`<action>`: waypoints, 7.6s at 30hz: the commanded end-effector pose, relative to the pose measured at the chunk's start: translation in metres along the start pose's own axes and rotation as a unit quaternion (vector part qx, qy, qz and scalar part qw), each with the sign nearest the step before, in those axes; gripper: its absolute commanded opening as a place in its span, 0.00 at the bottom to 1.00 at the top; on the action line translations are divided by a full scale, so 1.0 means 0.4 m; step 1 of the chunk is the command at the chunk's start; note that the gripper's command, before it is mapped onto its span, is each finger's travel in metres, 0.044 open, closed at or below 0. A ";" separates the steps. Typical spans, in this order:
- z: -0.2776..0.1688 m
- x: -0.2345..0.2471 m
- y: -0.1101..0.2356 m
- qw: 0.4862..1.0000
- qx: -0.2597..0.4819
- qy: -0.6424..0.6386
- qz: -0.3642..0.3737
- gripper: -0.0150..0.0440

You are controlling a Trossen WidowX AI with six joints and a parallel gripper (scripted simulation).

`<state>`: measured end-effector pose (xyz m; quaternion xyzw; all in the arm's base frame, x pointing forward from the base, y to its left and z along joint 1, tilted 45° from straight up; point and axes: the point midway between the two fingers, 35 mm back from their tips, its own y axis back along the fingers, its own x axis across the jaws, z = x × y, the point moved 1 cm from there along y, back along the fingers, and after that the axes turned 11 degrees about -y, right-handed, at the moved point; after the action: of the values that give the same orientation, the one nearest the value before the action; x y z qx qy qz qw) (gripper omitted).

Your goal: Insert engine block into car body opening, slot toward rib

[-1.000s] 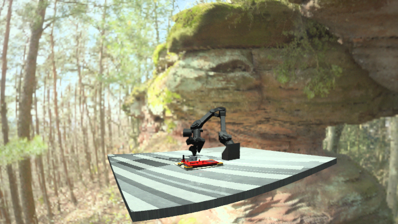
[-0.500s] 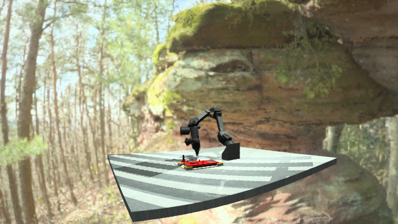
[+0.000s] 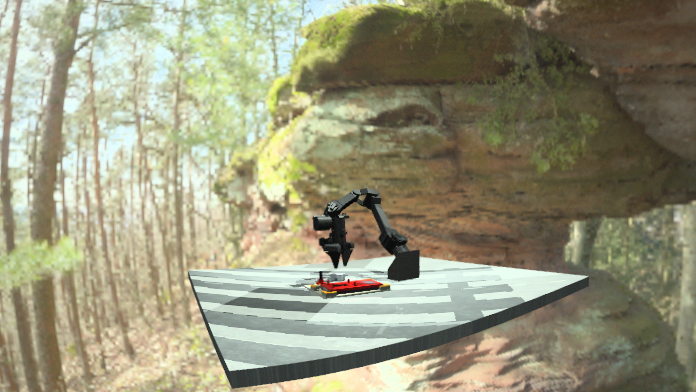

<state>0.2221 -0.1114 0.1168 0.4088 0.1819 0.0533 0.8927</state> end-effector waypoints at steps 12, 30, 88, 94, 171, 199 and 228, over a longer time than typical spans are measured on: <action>0.006 0.037 0.000 0.999 -0.028 -0.038 -0.014 1.00; 0.011 0.035 -0.075 0.999 -0.028 -0.038 -0.014 1.00; -0.003 0.058 0.134 0.999 -0.021 -0.037 -0.012 0.25; -0.005 0.051 0.182 0.999 -0.023 -0.037 -0.013 0.25; -0.295 0.446 0.027 0.940 -0.018 0.339 -0.018 0.25; -0.335 0.472 -0.004 0.926 -0.018 0.377 -0.019 0.52; -0.339 0.473 -0.007 0.926 -0.018 0.378 -0.019 0.52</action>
<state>0.3481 0.0291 -0.0182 0.3363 0.5117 0.1899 0.7675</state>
